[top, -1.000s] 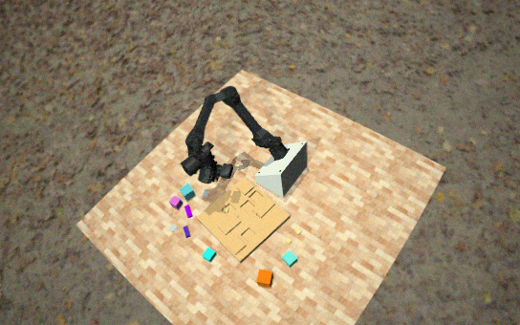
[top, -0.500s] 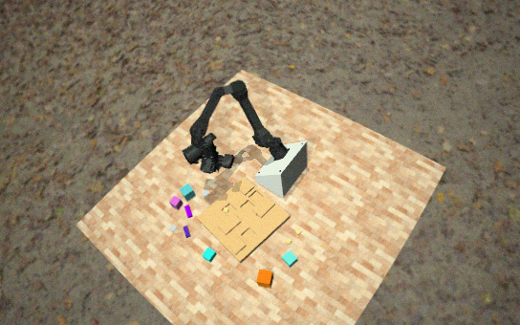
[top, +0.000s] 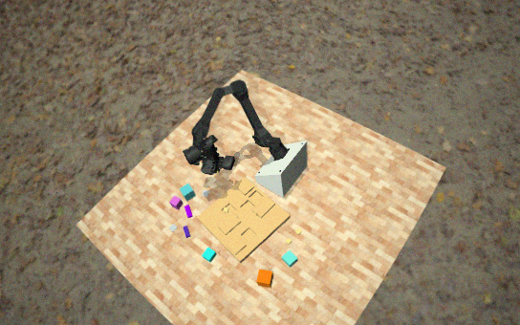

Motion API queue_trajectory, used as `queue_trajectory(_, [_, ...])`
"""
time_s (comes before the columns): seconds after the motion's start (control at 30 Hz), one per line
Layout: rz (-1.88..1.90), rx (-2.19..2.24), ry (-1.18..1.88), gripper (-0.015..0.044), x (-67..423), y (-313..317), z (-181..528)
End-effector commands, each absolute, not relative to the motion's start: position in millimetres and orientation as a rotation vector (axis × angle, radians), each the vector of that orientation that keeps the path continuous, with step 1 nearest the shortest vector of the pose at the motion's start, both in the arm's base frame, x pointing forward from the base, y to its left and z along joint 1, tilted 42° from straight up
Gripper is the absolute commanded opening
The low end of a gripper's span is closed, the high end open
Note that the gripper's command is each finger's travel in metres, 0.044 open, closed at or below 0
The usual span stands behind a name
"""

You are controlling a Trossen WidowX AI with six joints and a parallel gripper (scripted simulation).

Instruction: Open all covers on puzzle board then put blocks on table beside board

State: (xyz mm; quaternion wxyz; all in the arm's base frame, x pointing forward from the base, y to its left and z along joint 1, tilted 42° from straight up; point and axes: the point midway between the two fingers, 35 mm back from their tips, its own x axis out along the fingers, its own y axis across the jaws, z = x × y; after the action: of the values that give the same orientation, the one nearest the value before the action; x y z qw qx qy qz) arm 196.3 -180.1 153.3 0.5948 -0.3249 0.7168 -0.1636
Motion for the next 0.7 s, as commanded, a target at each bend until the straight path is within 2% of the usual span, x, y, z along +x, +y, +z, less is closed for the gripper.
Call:
queue_trajectory(0.0, [-0.371,-0.756,1.665,0.008,197.1,-184.1,147.2])
queue_trajectory(0.67, [-0.371,-0.754,1.665,0.008,196.6,-206.0,122.7])
